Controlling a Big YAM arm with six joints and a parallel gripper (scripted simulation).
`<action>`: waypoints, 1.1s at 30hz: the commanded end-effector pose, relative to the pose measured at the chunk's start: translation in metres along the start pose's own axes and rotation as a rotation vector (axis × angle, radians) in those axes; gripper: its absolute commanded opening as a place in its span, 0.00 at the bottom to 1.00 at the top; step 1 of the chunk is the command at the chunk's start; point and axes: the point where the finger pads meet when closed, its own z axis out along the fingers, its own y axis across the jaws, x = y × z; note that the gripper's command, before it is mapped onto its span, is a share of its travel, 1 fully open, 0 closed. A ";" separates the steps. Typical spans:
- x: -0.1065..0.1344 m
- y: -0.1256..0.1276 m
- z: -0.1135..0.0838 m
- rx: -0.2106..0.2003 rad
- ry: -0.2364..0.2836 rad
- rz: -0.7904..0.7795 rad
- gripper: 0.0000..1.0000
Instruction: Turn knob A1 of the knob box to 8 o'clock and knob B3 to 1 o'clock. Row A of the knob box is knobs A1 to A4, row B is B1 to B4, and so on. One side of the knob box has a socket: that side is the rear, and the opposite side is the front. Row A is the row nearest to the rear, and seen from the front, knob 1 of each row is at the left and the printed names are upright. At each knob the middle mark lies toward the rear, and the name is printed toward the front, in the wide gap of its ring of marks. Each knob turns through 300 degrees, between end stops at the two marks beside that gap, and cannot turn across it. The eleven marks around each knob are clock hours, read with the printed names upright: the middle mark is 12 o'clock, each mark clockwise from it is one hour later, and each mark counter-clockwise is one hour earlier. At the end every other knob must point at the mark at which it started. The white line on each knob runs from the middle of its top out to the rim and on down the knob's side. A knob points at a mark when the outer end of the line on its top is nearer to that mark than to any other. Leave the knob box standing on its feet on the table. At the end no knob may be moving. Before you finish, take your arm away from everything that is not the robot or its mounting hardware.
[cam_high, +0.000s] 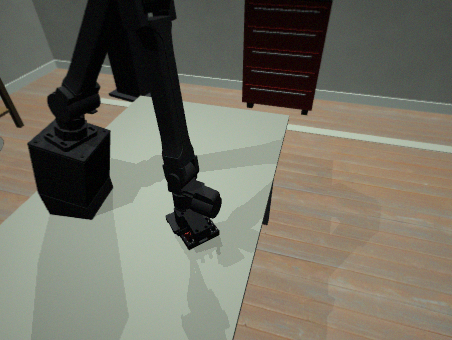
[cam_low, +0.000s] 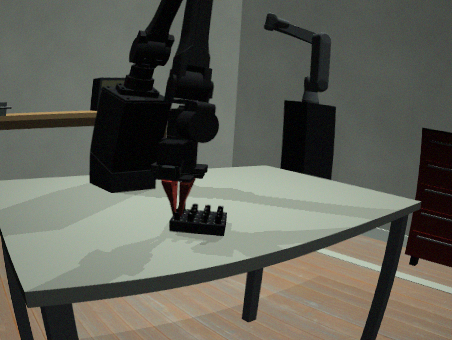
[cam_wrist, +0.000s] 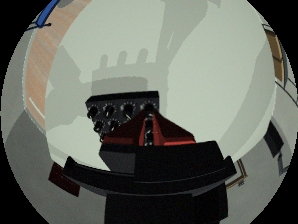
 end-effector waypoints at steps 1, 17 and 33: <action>-0.008 0.008 0.001 -0.011 -0.019 -0.017 0.08; -0.008 0.008 0.001 -0.011 -0.019 -0.093 0.08; -0.008 0.009 0.000 -0.011 -0.020 -0.318 0.08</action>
